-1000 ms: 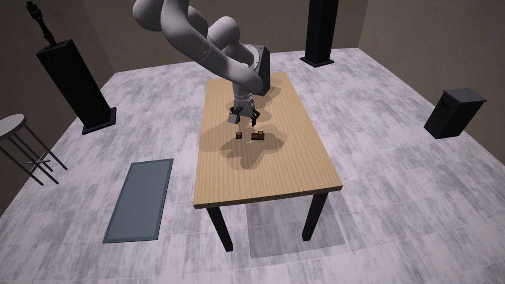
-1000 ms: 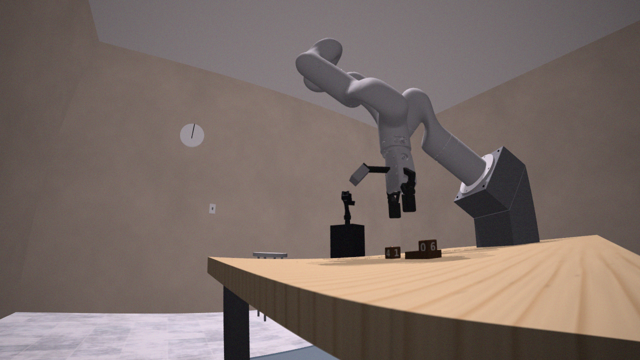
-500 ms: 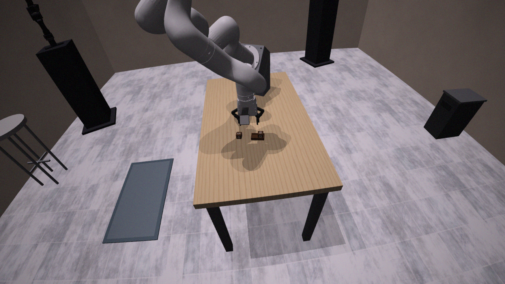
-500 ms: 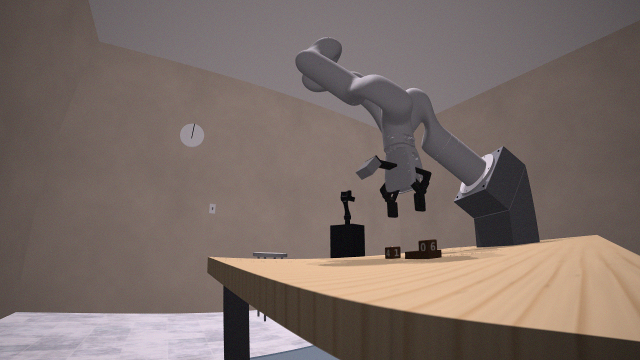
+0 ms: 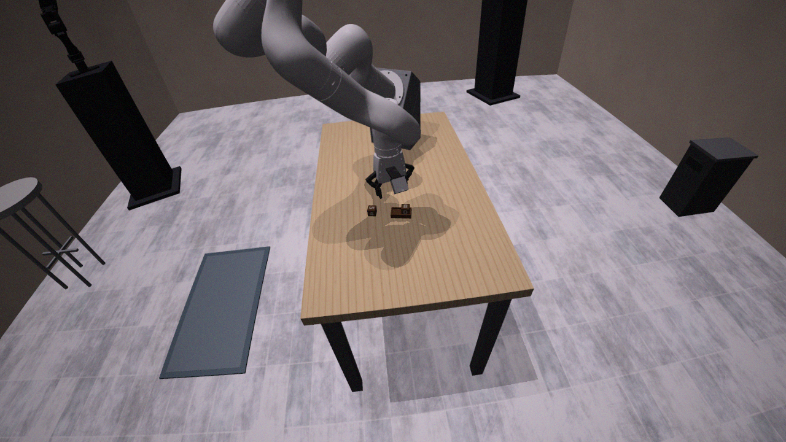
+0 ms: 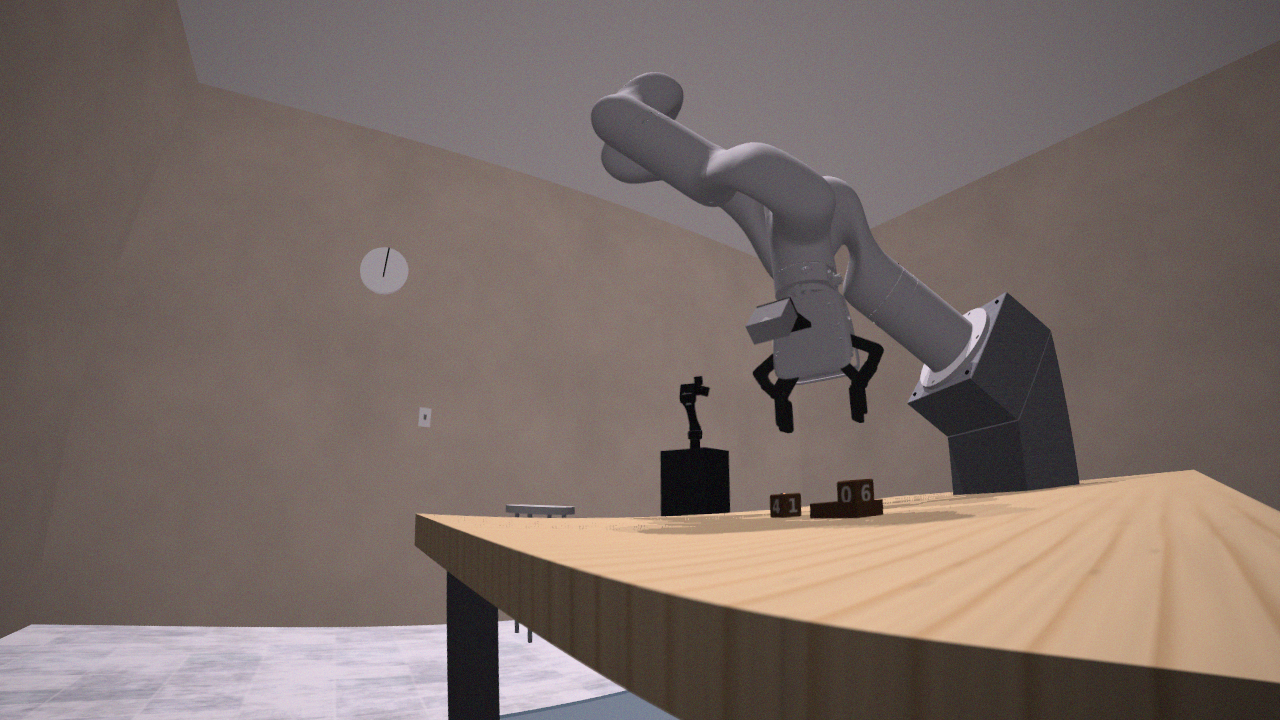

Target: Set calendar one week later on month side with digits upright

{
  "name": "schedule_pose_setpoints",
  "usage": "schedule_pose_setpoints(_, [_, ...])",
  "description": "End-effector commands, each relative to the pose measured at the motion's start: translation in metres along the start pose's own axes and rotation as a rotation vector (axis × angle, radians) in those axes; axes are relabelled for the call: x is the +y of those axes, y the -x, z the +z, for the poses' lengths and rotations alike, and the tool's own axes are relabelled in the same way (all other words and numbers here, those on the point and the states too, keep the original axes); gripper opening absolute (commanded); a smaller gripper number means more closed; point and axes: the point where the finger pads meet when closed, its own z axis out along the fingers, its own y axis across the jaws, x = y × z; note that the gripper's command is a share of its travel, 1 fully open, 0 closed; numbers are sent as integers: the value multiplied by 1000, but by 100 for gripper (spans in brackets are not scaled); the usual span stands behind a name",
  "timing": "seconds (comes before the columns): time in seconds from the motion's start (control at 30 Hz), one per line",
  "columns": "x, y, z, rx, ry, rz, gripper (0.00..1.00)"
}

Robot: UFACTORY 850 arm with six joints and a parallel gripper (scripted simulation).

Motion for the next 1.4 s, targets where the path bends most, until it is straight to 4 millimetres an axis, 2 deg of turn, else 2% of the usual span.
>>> schedule_pose_setpoints(0.0, [-6,-3,0,-16,3,-173,100])
schedule_pose_setpoints(0.1, [-9,-4,0,-16,3,-256,100])
schedule_pose_setpoints(0.2, [-9,-4,0,-16,3,-261,100])
schedule_pose_setpoints(0.27, [-14,-6,0,-16,2,-381,100])
schedule_pose_setpoints(0.67, [-26,-11,-1,-17,1,-697,100])
schedule_pose_setpoints(0.77, [-27,-11,-1,-17,1,-714,100])
schedule_pose_setpoints(0.87, [-32,-12,-1,-18,1,-846,100])
schedule_pose_setpoints(1.1, [-38,-14,-2,-19,1,-1012,100])
schedule_pose_setpoints(1.37, [-41,-15,-2,-19,0,-1086,100])
